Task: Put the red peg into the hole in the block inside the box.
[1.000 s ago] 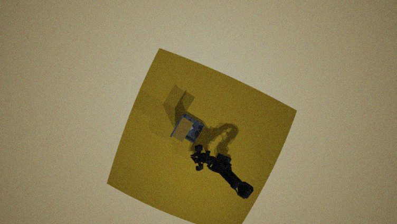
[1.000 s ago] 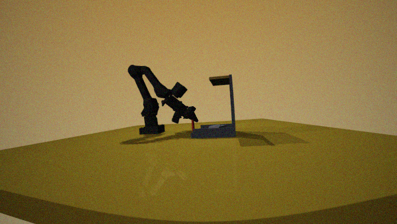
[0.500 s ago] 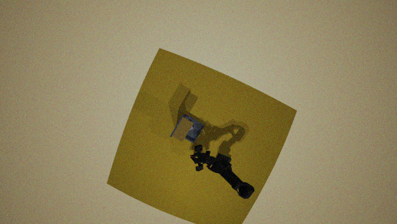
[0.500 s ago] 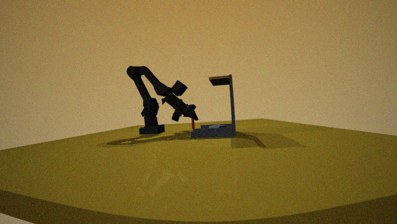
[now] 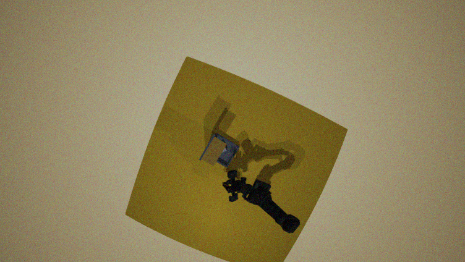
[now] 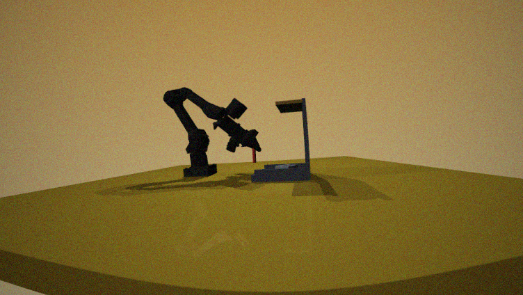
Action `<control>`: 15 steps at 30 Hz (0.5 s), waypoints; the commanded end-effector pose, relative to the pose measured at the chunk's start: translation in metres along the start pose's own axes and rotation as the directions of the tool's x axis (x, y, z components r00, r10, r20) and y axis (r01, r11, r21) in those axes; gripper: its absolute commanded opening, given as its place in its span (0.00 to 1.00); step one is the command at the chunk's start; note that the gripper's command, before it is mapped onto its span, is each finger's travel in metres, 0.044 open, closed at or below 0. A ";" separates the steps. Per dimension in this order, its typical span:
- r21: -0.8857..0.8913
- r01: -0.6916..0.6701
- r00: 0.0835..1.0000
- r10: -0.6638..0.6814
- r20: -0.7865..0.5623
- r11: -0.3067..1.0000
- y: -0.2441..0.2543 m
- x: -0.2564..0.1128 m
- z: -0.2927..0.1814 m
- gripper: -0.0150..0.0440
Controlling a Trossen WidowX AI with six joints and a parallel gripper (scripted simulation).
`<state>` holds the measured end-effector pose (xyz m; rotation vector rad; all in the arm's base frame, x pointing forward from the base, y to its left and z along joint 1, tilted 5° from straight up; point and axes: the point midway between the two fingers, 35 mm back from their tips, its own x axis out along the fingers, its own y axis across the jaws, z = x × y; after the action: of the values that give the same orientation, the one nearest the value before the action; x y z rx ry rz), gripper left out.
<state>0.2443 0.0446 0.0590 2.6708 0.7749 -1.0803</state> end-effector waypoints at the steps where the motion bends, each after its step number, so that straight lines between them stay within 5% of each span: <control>1: -0.007 0.003 1.000 -0.003 -0.004 1.000 0.000 -0.007 -0.009 0.25; 15: 0.021 -0.034 0.999 0.034 -0.005 0.999 0.020 -0.008 -0.014 0.25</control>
<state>0.2528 0.0343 0.0720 2.6875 0.7374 -1.0831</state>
